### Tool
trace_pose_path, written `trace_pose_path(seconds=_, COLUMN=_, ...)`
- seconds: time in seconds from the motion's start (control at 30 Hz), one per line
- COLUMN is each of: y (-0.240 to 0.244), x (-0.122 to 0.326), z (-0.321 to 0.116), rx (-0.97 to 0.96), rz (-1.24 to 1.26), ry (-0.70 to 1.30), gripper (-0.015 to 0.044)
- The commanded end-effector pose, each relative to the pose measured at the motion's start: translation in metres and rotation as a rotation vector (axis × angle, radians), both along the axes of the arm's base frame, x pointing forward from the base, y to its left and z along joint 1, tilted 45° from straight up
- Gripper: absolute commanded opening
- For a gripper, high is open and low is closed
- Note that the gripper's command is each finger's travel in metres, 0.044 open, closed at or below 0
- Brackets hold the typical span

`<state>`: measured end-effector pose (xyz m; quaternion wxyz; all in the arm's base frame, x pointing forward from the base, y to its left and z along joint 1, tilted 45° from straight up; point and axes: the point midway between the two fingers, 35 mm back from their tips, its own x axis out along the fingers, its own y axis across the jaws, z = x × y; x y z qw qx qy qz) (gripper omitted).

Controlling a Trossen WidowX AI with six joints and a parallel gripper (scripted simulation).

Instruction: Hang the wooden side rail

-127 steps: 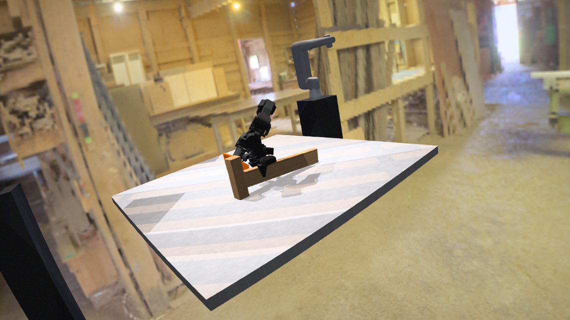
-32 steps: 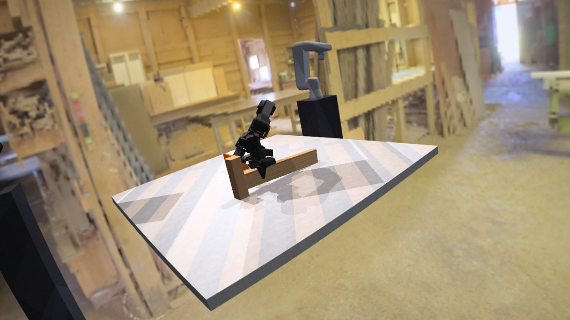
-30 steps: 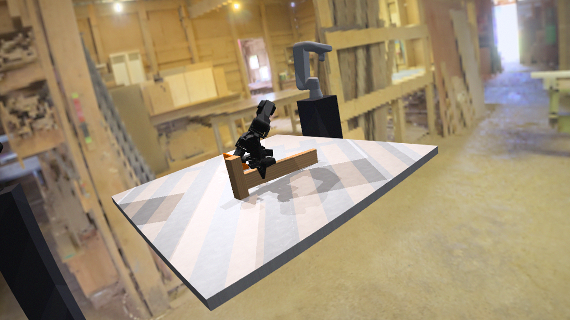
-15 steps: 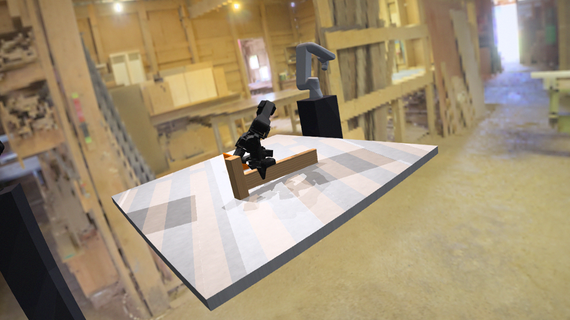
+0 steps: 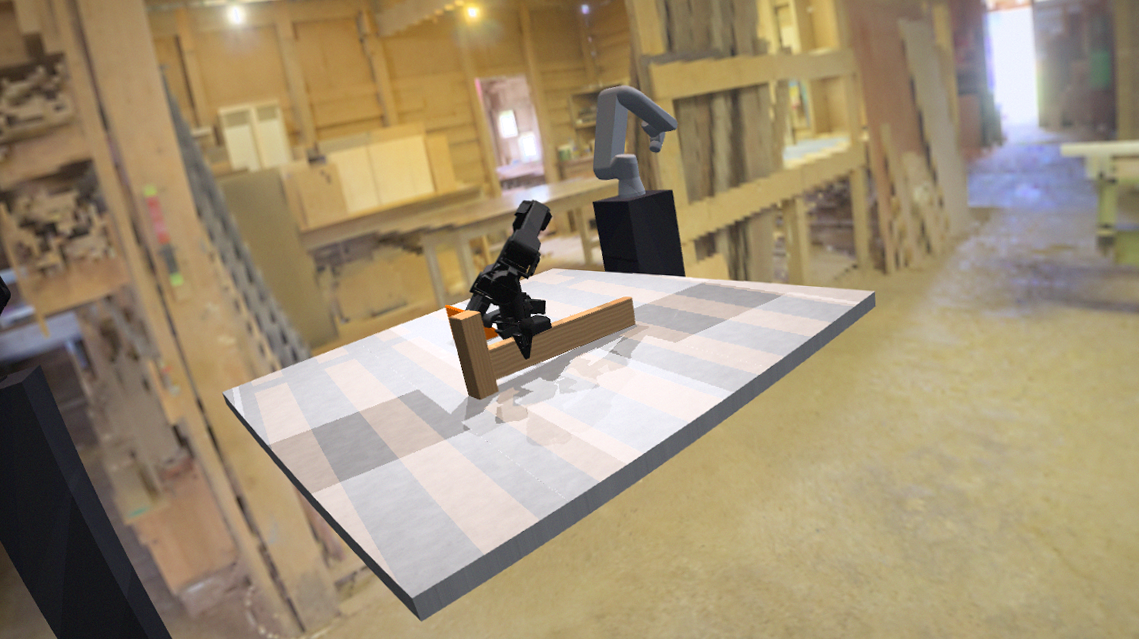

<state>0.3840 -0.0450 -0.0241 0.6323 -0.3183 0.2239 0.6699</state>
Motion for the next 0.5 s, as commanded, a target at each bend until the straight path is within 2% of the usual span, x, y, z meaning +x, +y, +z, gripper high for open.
trace_pose_path(seconds=0.0, y=-0.0028, x=0.0006, z=-0.0009, rx=-0.005, rz=-0.009, ry=-0.002, gripper=0.0)
trace_pose_path(seconds=0.33, y=-0.0018, x=0.0006, z=-0.0019, rx=-0.005, rz=-0.009, ry=-0.002, gripper=0.0)
trace_pose_path(seconds=0.47, y=0.0001, x=-0.0004, z=-0.0008, rx=0.001, rz=-0.002, ry=0.001, gripper=0.0105)
